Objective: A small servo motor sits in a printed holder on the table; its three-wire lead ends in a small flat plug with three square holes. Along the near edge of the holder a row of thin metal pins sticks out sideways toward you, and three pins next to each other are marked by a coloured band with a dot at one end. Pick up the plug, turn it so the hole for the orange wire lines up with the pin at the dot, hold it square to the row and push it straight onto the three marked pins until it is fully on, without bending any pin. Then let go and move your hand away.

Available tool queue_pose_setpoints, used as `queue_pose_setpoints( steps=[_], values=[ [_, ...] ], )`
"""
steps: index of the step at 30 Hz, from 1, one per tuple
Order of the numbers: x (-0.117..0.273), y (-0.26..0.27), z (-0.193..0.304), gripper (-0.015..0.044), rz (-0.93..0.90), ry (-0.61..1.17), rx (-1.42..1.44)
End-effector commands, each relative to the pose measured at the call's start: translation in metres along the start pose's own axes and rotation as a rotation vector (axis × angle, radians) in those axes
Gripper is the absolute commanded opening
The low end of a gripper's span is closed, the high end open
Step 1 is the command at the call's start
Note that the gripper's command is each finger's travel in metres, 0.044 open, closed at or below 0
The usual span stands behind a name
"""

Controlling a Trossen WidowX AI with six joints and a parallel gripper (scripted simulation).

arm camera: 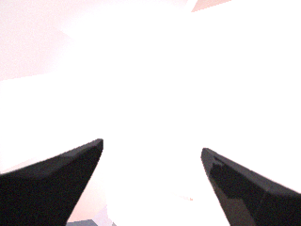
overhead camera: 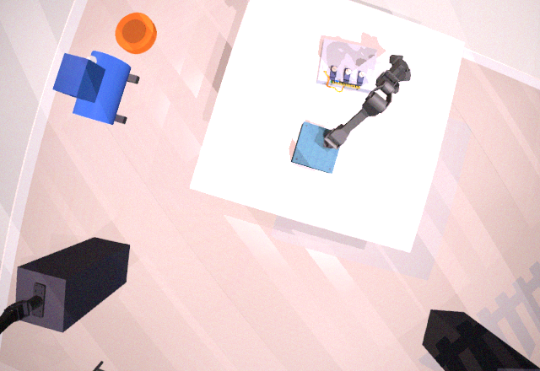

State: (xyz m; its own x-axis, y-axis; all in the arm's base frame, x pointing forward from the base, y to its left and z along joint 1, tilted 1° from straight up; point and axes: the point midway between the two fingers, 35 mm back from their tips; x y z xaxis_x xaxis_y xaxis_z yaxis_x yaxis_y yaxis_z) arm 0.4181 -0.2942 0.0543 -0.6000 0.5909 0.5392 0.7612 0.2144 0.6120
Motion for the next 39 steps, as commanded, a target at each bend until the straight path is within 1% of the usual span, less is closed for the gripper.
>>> queue_pose_setpoints(
  steps=[1,6,11,18,25,32,39],
  values=[
    [0.001,0.001,0.000,0.0374,-0.002,0.000,0.002],
    [0.013,0.015,0.001,0.0242,-0.037,0.004,0.040],
    [0.042,0.046,0.004,0.0115,-0.118,0.009,0.128],
    [0.099,0.092,0.011,0.0115,-0.262,0.007,0.277],
    [0.159,0.126,0.019,0.0115,-0.410,-0.010,0.419],
    [0.220,0.148,0.027,0.0115,-0.559,-0.042,0.555],
    [0.281,0.159,0.035,0.0115,-0.709,-0.090,0.680]
  ],
)
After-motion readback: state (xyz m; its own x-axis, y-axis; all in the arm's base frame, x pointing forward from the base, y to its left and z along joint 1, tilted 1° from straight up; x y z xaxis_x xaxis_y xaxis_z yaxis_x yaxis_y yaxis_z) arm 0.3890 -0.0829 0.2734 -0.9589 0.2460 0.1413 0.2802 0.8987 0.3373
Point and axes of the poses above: the point midway between the two fingers, 35 mm back from their tips, its own x axis back along the fingers, its own y axis across the jaws, z = x × y, and after that the axes turned 4 degrees about -x, right-handed
